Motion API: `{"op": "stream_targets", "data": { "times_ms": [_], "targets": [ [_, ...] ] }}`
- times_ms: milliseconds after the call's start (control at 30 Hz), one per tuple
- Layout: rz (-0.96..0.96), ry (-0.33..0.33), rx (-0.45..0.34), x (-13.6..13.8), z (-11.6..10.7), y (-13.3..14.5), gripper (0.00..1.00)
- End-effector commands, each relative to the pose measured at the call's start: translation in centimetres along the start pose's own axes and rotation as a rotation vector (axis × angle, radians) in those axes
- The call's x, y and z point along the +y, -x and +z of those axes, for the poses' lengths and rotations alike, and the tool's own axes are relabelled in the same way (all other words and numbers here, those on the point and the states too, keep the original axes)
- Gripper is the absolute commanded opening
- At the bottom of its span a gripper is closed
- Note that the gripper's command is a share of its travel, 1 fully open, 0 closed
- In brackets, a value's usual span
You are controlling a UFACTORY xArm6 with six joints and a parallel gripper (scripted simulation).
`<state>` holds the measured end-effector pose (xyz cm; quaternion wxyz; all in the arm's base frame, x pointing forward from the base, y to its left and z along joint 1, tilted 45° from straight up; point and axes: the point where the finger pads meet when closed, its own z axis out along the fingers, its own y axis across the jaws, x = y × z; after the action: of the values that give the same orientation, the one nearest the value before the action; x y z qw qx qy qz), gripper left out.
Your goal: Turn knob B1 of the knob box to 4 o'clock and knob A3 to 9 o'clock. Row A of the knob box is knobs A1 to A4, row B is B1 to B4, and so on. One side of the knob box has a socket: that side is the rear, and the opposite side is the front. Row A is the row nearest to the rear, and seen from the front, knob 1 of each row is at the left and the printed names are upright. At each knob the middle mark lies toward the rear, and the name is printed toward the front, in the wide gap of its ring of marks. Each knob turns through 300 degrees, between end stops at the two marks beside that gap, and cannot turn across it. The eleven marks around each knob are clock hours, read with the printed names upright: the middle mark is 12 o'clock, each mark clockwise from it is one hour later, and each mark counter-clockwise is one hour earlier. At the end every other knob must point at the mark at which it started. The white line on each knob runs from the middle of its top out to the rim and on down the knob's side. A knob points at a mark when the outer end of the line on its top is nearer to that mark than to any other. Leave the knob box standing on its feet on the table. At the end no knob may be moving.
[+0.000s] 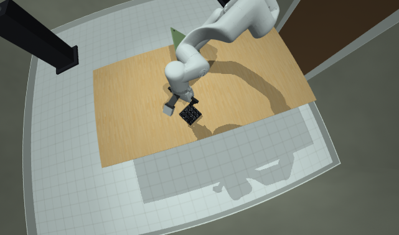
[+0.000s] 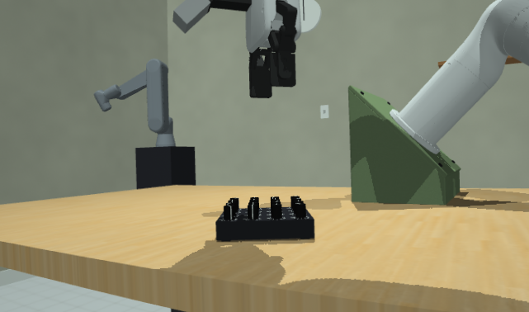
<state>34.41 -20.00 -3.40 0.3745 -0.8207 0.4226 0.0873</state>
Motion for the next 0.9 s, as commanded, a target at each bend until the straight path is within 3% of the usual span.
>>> {"op": "stream_targets", "data": {
  "times_ms": [0, 867],
  "targets": [
    [-0.001, -0.001, 0.0, -0.06, -1.36, -0.02, 1.0],
    [-0.001, -0.001, 0.0, -0.06, -1.59, -0.02, 1.0]
  ]
}}
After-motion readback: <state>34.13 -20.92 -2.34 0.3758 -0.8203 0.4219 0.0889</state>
